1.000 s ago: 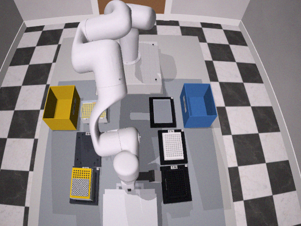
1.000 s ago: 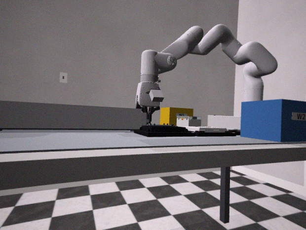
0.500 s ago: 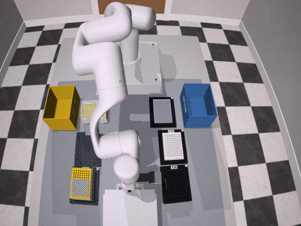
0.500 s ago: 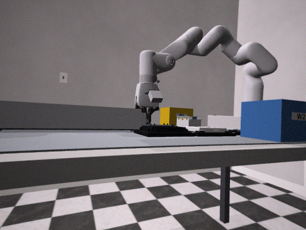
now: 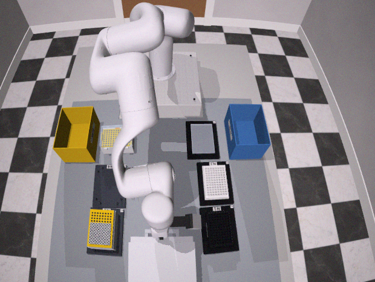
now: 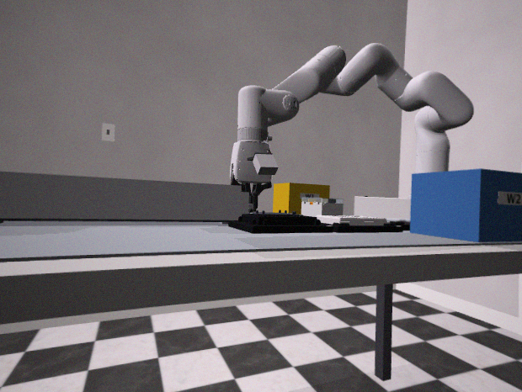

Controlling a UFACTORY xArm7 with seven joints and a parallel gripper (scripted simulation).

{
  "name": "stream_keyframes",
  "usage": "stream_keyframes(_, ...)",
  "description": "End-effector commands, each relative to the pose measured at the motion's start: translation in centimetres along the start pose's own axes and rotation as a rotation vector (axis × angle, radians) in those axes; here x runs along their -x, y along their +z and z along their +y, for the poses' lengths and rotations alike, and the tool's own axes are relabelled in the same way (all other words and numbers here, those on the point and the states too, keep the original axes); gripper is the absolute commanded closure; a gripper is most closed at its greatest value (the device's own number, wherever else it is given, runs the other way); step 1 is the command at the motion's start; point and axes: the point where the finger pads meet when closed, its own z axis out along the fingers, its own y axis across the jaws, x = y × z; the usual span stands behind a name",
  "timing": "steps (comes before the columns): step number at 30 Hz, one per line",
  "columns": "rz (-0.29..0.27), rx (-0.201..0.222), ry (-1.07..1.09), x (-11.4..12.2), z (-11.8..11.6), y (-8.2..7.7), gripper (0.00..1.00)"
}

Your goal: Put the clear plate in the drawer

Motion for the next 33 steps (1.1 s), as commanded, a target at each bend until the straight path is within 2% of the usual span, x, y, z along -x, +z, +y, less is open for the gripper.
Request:
stream_keyframes(1,0.003,0.027,0.002,0.0,0.8,-0.6,1.0)
stream_keyframes(16,0.003,0.027,0.002,0.0,0.8,-0.6,1.0)
stream_keyframes(33,0.003,0.026,0.002,0.0,-1.7,-0.5,1.0)
